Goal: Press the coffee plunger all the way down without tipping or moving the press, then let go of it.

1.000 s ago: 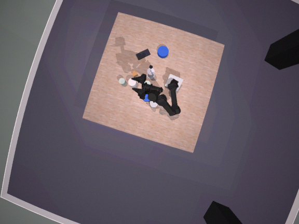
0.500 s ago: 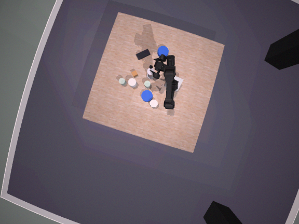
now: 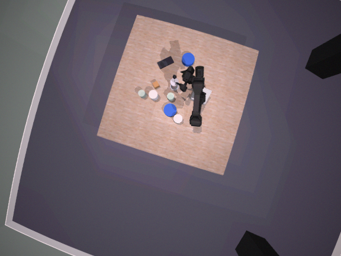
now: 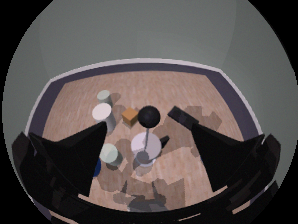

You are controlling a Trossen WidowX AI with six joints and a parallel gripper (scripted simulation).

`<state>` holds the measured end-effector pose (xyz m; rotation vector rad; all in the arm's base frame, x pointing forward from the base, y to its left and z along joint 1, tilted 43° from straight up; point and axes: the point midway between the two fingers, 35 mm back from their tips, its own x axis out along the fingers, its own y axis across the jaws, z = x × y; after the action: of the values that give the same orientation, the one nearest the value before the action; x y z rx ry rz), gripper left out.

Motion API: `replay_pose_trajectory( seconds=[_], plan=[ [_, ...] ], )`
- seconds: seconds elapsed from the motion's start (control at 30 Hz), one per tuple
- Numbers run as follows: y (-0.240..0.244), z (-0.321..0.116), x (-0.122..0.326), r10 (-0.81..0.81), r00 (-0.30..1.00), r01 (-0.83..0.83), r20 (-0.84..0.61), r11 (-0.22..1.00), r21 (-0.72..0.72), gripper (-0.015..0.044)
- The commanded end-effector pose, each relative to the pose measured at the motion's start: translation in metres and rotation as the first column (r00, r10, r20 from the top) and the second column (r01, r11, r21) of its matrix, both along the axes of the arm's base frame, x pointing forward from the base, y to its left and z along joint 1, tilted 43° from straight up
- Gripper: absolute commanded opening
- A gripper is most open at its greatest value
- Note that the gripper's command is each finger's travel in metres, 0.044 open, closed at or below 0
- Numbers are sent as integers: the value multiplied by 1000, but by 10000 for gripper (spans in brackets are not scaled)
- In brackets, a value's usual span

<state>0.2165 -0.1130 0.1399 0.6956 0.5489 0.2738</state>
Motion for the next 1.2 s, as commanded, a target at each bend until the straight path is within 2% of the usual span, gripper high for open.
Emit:
replay_pose_trajectory(
  seconds=[0.0,0.93,1.17],
  plan=[
    [3,-4,1,-5,1000,5,2,1000,-2,440],
    [19,-18,34,-6,1000,6,4,1000,-1,440],
    [19,-18,34,-6,1000,6,4,1000,-1,256]
  ],
)
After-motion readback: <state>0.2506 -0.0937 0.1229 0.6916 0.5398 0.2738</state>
